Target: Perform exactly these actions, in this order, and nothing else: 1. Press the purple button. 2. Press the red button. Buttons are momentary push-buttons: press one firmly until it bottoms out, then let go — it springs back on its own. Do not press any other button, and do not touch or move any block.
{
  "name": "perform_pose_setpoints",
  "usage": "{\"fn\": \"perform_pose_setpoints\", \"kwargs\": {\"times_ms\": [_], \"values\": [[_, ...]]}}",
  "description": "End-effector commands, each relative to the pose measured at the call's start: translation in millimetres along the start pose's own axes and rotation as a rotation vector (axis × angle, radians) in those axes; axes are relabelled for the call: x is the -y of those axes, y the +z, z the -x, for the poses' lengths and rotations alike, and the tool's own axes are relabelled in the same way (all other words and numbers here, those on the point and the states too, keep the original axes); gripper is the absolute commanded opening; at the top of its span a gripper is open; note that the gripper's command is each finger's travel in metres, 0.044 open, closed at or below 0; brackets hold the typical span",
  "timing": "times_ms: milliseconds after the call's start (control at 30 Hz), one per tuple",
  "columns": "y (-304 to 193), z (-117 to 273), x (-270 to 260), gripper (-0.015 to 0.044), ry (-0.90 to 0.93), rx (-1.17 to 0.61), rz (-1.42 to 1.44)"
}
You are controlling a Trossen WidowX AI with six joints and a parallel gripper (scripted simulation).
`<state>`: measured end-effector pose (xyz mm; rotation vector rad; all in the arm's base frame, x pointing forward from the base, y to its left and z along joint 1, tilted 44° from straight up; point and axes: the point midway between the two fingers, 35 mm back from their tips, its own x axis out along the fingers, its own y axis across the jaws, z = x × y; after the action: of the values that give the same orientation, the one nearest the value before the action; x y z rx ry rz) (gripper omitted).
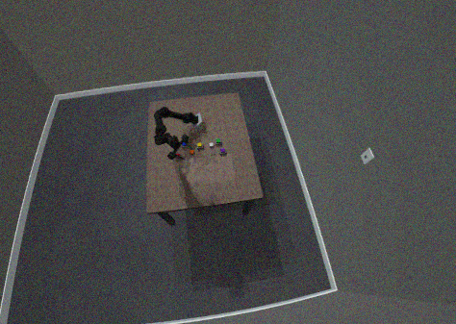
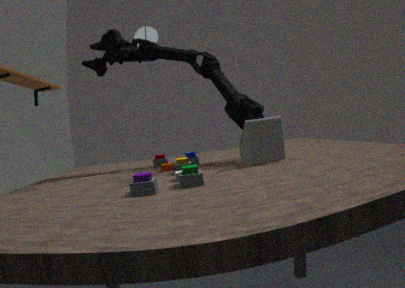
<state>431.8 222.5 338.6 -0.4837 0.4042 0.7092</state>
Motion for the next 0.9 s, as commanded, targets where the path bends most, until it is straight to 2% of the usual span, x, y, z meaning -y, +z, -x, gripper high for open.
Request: {"fn": "perform_pose_setpoints", "kwargs": {"times_ms": [0,267,533,733,867], "values": [[-48,-48,-32,0.0400,0.026,-0.222,-0.181],[-148,-107,-106,0.0400,-0.062,-0.668,-0.429],[-257,-120,-180,0.0400,-0.394,-1.078,-0.489],[-323,-105,-219,0.0400,-0.750,-1.218,-0.369],[-327,-104,-222,0.0400,-0.779,-1.220,-0.354]]}}
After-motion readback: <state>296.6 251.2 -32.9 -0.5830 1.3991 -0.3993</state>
